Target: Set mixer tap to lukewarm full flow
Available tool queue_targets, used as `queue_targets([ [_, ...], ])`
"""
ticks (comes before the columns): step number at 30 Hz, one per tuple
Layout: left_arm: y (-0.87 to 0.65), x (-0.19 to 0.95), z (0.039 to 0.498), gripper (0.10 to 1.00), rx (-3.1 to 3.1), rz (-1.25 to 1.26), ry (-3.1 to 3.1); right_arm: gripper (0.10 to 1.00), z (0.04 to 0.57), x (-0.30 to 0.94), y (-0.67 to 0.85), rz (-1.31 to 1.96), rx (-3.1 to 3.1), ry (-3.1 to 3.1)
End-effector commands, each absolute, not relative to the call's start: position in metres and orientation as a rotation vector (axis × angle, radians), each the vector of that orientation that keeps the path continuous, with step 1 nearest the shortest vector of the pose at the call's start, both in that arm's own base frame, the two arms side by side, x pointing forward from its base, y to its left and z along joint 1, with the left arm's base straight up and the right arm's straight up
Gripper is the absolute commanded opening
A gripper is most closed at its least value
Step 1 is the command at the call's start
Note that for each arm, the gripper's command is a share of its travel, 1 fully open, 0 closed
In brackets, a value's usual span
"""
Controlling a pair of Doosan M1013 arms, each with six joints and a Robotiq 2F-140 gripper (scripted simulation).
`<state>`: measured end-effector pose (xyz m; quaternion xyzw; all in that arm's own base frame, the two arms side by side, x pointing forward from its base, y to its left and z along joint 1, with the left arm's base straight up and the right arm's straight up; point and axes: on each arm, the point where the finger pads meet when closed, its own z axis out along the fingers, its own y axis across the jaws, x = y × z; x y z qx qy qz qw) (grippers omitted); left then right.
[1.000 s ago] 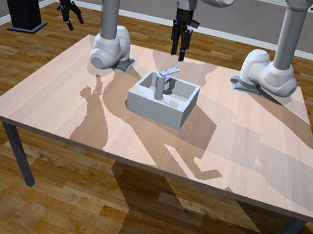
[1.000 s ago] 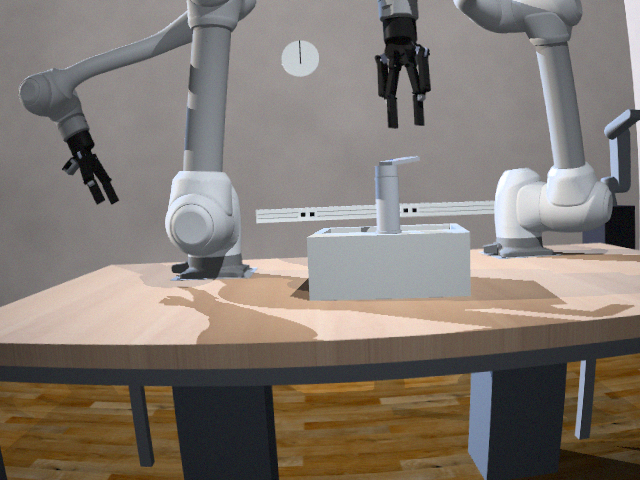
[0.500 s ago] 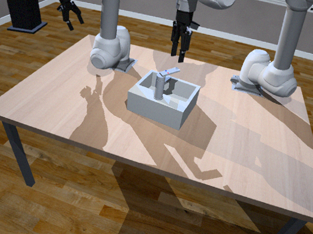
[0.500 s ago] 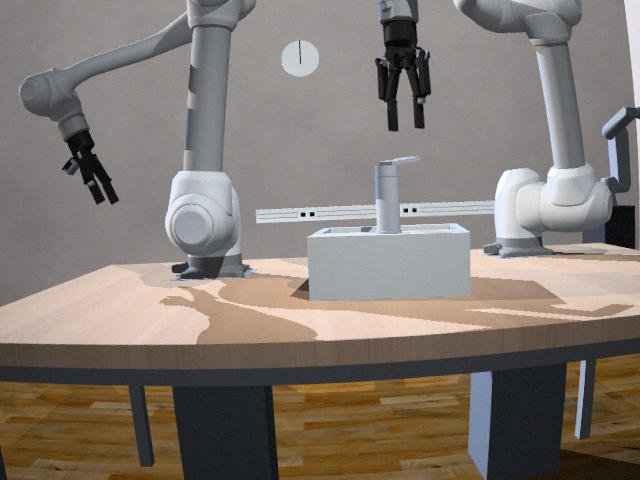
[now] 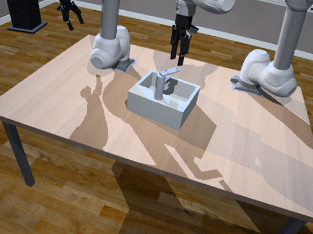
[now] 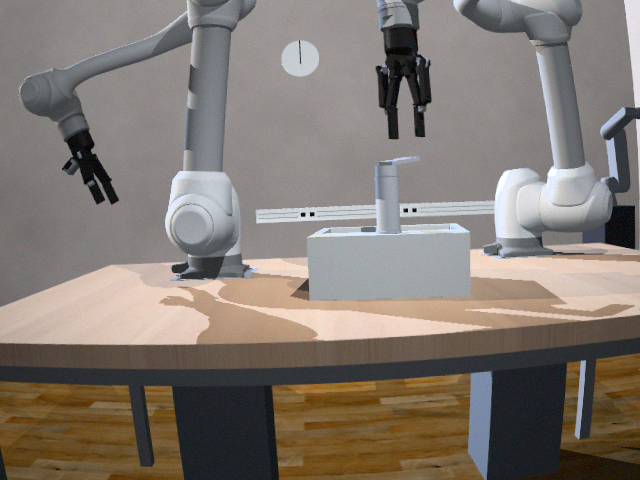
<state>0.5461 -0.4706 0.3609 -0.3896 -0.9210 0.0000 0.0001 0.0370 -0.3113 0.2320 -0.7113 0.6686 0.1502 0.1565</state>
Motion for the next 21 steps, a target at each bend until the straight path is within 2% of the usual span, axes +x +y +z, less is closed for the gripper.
queue_targets([
  [1, -0.471, 0.546, 0.358, 0.480, -1.224, 0.000, -2.895, 1.000, 0.233, 0.037, -0.312, 0.428, -2.036, 1.914],
  [21, -0.471, 0.546, 0.337, 0.480, -1.224, 0.000, -2.895, 1.000, 0.233, 0.037, -0.312, 0.428, -2.036, 1.914],
])
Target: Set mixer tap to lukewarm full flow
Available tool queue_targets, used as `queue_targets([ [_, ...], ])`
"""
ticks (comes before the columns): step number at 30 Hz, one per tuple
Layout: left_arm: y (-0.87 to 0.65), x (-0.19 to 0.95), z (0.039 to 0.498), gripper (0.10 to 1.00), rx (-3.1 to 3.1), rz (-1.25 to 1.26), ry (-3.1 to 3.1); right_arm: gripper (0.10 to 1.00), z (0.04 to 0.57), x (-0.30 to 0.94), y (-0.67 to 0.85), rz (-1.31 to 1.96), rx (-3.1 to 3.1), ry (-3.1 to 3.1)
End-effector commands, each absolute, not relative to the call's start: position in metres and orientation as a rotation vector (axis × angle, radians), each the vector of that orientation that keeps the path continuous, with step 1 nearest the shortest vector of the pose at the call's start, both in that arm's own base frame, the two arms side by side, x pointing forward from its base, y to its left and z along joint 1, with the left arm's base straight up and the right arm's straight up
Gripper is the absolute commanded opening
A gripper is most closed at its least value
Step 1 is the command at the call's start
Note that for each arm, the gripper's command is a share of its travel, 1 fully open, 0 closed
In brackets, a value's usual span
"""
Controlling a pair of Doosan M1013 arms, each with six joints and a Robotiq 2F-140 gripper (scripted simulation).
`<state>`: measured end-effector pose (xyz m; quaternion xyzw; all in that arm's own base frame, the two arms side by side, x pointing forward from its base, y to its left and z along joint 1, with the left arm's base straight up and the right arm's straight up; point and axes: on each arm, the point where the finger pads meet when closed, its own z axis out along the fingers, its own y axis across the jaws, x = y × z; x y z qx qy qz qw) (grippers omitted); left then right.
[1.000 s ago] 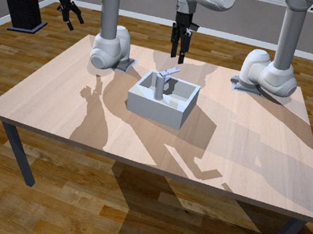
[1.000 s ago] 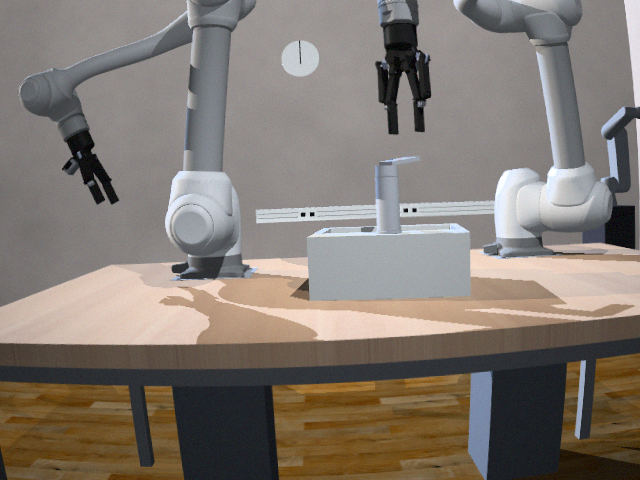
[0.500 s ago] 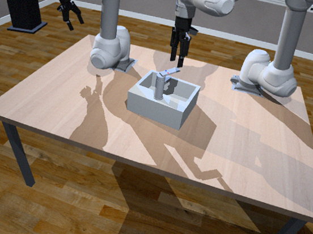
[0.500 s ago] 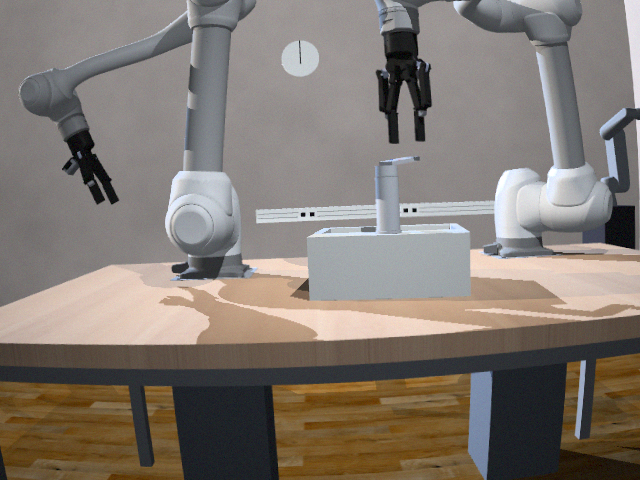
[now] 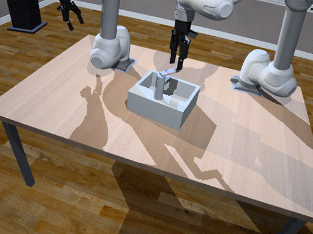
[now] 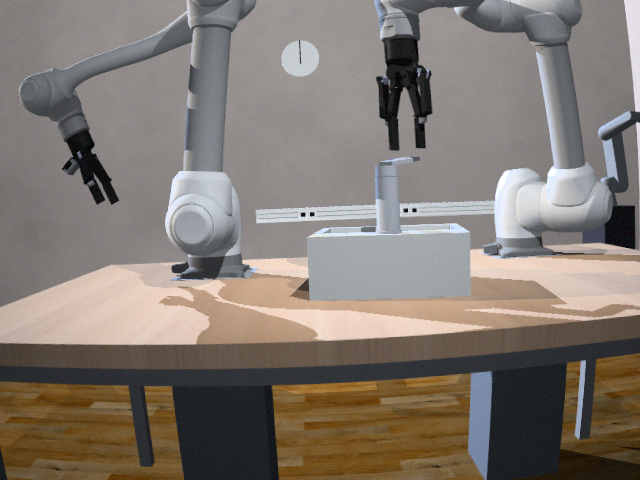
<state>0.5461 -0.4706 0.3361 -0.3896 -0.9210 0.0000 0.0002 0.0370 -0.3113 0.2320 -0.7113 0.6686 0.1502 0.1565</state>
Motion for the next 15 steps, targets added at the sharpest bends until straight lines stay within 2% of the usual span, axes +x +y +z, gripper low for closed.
queue_targets([
  [1, -0.4708, 0.5464, 0.3361, 0.480, -1.224, 0.000, -2.895, 1.000, 0.2325, 0.0372, -0.3117, 0.428, -2.036, 1.914],
  [15, -0.4708, 0.5464, 0.3346, 0.480, -1.224, 0.000, -2.895, 1.000, 0.2325, 0.0372, -0.3117, 0.428, -2.036, 1.914],
])
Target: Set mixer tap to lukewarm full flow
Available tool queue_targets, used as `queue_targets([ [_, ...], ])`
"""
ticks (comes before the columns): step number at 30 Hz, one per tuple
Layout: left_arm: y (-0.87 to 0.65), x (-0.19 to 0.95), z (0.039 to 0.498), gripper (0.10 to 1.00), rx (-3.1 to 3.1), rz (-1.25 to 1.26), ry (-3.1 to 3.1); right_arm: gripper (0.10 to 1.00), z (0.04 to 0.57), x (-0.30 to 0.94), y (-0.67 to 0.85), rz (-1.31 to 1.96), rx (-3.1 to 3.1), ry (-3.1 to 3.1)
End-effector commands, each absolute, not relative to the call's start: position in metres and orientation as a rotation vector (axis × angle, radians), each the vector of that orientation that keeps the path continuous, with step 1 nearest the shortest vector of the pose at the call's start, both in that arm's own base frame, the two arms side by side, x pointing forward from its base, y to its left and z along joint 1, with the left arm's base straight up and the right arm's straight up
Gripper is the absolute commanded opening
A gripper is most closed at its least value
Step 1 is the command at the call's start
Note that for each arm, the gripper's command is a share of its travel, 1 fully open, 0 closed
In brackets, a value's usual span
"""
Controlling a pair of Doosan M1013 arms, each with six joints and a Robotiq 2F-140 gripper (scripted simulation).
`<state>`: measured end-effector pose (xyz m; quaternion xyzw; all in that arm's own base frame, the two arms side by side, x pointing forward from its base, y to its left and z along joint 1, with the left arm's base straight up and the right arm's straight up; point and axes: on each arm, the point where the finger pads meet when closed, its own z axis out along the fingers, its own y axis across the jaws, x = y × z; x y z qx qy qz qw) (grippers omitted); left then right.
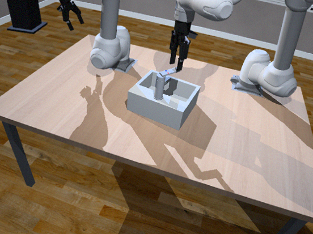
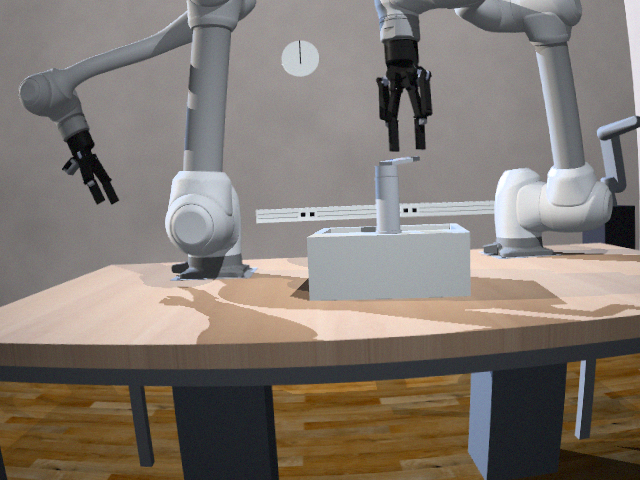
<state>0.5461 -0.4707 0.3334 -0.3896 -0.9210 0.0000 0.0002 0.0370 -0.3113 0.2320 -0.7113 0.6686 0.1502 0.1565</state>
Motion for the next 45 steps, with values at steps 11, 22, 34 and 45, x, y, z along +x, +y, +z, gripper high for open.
queue_targets([
  [11, -0.471, 0.546, 0.334, 0.480, -1.224, 0.000, -2.895, 1.000, 0.233, 0.037, -0.312, 0.428, -2.036, 1.914],
  [22, -0.471, 0.546, 0.329, 0.480, -1.224, 0.000, -2.895, 1.000, 0.233, 0.037, -0.312, 0.428, -2.036, 1.914],
  [34, -0.471, 0.546, 0.316, 0.480, -1.225, 0.000, -2.895, 1.000, 0.233, 0.037, -0.312, 0.428, -2.036, 1.914],
  [45, -0.471, 0.546, 0.299, 0.480, -1.225, 0.000, -2.895, 1.000, 0.233, 0.037, -0.312, 0.428, -2.036, 1.914],
])
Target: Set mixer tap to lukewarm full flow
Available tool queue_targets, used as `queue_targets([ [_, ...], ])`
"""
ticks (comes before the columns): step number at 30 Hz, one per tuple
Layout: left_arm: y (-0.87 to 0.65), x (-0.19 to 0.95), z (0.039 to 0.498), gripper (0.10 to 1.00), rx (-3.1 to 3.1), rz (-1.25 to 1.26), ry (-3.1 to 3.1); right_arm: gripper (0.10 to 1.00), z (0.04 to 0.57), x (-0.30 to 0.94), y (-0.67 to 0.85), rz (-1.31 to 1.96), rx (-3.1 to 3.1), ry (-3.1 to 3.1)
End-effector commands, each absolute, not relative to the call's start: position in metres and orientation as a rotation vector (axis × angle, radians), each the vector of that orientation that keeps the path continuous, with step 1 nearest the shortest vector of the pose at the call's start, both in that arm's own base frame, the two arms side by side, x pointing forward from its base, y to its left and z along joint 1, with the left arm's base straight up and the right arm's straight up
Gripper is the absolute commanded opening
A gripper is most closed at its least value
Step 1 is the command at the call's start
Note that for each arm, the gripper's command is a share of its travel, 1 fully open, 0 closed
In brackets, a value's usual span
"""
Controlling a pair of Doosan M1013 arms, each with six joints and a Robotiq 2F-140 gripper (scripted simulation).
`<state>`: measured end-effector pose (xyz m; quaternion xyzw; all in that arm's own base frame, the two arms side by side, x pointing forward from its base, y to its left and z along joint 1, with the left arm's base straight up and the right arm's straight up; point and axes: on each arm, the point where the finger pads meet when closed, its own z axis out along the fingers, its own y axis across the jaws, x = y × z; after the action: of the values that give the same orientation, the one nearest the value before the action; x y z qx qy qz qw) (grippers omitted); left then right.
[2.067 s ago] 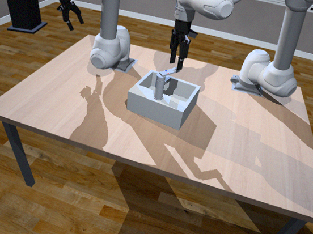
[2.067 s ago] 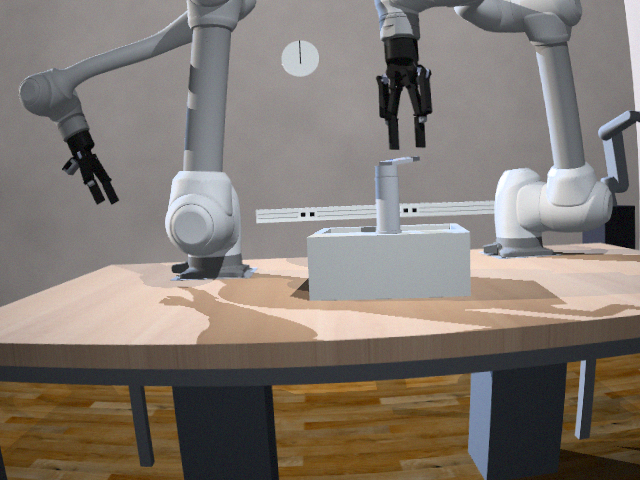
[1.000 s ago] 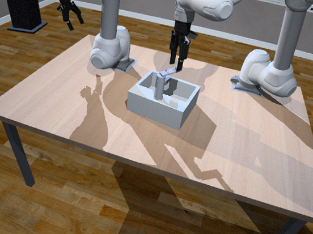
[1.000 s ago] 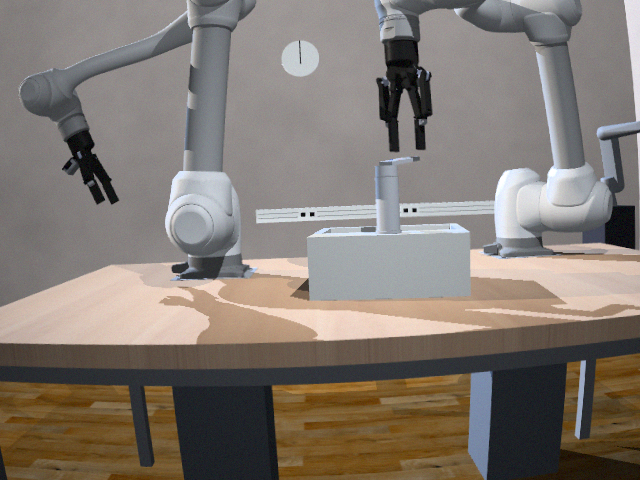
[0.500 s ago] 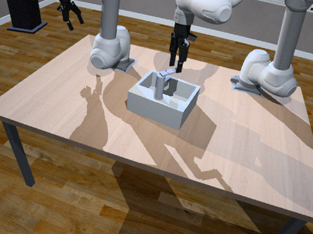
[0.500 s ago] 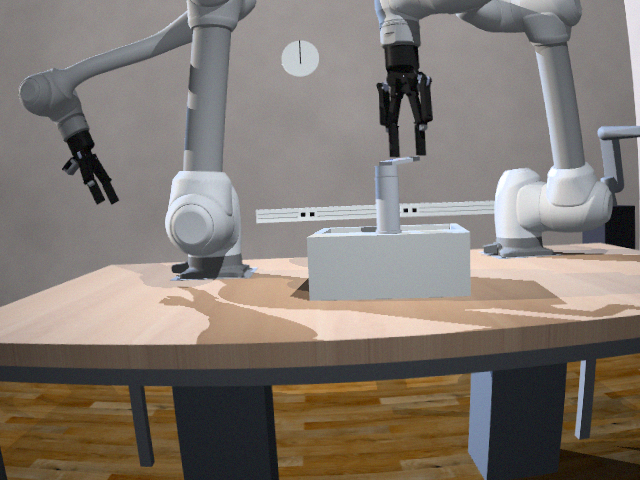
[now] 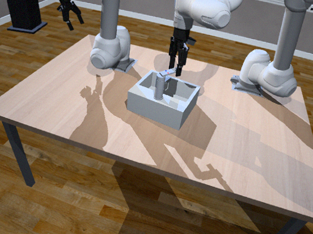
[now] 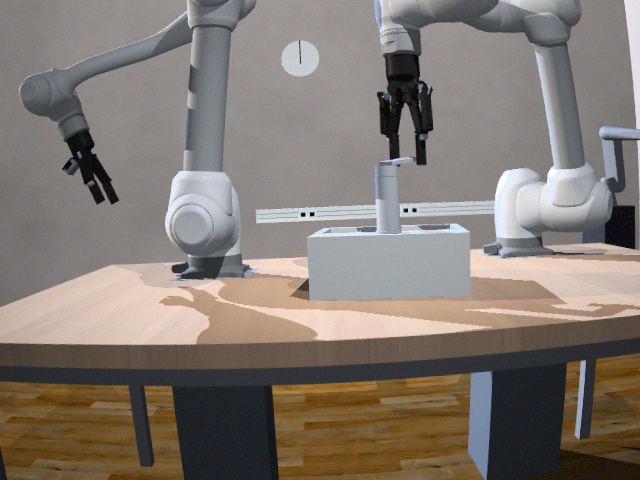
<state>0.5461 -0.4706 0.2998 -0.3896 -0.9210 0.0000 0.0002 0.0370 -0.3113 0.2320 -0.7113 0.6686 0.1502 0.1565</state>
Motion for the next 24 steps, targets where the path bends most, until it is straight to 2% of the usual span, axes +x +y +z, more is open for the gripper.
queue_targets([
  [1, -0.471, 0.546, 0.299, 0.480, -1.225, 0.000, -2.895, 1.000, 0.233, 0.037, -0.312, 0.428, -2.036, 1.914],
  [24, -0.471, 0.546, 0.284, 0.480, -1.225, 0.000, -2.895, 1.000, 0.233, 0.037, -0.312, 0.428, -2.036, 1.914],
])
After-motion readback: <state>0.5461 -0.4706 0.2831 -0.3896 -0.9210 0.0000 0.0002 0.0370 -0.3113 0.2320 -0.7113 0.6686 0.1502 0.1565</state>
